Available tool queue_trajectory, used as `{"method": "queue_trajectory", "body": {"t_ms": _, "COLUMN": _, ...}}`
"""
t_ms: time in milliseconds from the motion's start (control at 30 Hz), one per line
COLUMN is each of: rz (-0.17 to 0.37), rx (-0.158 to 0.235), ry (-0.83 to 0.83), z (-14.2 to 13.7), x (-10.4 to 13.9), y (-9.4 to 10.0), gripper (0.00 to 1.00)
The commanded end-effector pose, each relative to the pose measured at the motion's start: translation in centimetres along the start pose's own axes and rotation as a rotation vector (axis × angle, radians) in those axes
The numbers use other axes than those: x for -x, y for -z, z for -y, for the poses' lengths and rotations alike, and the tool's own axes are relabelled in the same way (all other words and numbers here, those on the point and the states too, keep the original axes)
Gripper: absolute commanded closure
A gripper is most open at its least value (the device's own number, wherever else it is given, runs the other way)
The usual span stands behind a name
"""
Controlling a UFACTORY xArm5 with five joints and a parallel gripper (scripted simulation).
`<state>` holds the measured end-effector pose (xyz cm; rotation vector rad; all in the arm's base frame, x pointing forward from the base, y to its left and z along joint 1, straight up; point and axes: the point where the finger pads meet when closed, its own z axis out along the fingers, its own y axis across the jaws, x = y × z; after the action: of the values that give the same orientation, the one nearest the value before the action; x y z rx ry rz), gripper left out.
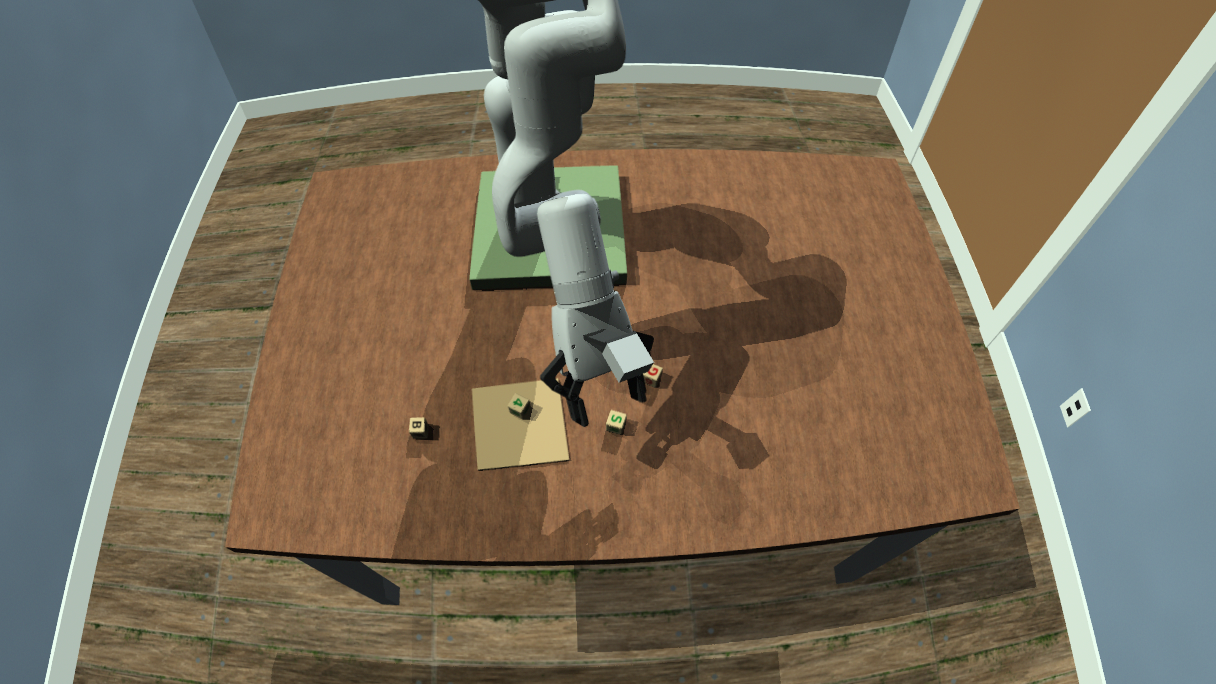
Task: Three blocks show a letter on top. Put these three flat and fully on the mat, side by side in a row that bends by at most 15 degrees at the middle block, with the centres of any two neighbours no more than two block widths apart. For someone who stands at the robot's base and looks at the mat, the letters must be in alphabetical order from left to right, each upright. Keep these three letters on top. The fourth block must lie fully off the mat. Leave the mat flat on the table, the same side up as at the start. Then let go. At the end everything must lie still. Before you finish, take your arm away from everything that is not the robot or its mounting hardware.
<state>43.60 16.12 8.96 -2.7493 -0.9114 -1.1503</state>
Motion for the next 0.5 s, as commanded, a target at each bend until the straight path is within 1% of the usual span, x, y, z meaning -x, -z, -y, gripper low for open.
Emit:
{"method": "queue_trajectory", "body": {"t_ms": 0, "rz": -0.048, "rx": 0.003, "ry": 0.024, "z": 0.8, "x": 0.0, "y": 0.2, "gripper": 0.00}}
{"method": "queue_trajectory", "body": {"t_ms": 100, "rz": -0.119, "rx": 0.002, "ry": 0.069, "z": 2.3, "x": 0.3, "y": 1.2, "gripper": 0.00}}
{"method": "queue_trajectory", "body": {"t_ms": 133, "rz": -0.119, "rx": 0.002, "ry": 0.069, "z": 2.3, "x": 0.3, "y": 1.2, "gripper": 0.00}}
{"method": "queue_trajectory", "body": {"t_ms": 267, "rz": -0.191, "rx": 0.001, "ry": 0.114, "z": 3.7, "x": 0.7, "y": 2.6, "gripper": 0.00}}
{"method": "queue_trajectory", "body": {"t_ms": 367, "rz": -0.227, "rx": 0.001, "ry": 0.135, "z": 4.4, "x": 0.9, "y": 3.4, "gripper": 0.00}}
{"method": "queue_trajectory", "body": {"t_ms": 467, "rz": -0.248, "rx": 0.001, "ry": 0.148, "z": 4.8, "x": 1.0, "y": 3.9, "gripper": 0.00}}
